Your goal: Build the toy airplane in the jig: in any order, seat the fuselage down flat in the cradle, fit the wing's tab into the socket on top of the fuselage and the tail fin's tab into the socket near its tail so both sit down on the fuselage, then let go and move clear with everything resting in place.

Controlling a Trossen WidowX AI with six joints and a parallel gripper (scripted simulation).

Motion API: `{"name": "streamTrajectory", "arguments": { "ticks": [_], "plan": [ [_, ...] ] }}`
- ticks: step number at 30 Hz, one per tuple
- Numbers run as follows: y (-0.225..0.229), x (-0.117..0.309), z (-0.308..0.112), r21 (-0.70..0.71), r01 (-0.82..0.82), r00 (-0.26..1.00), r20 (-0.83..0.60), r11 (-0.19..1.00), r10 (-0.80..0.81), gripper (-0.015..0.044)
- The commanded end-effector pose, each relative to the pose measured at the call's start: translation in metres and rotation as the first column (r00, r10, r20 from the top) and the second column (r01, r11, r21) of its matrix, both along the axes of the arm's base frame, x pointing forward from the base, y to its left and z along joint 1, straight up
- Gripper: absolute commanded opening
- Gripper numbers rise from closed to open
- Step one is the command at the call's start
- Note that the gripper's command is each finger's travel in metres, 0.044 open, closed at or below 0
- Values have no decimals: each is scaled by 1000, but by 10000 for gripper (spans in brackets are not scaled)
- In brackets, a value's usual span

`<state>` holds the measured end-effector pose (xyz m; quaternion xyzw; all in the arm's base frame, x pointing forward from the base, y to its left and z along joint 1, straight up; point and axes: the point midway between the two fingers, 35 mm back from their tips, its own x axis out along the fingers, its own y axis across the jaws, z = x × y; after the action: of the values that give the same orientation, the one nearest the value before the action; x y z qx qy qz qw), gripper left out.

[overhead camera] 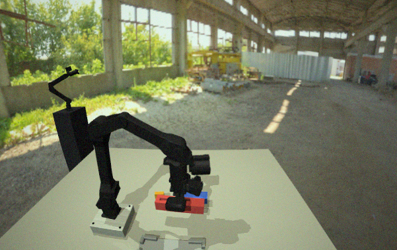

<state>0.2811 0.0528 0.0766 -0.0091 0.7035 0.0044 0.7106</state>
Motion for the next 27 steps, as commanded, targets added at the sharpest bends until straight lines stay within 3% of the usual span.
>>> {"name": "streamTrajectory", "arguments": {
  "ticks": [1,14,27],
  "plan": [
    [1,2,17,7,6,1000,19,1000,-6,0],
    [0,-6,57,7,6,1000,18,1000,-6,0],
    [-25,-2,45,5,-1,1000,19,1000,1,0]
  ]
}}
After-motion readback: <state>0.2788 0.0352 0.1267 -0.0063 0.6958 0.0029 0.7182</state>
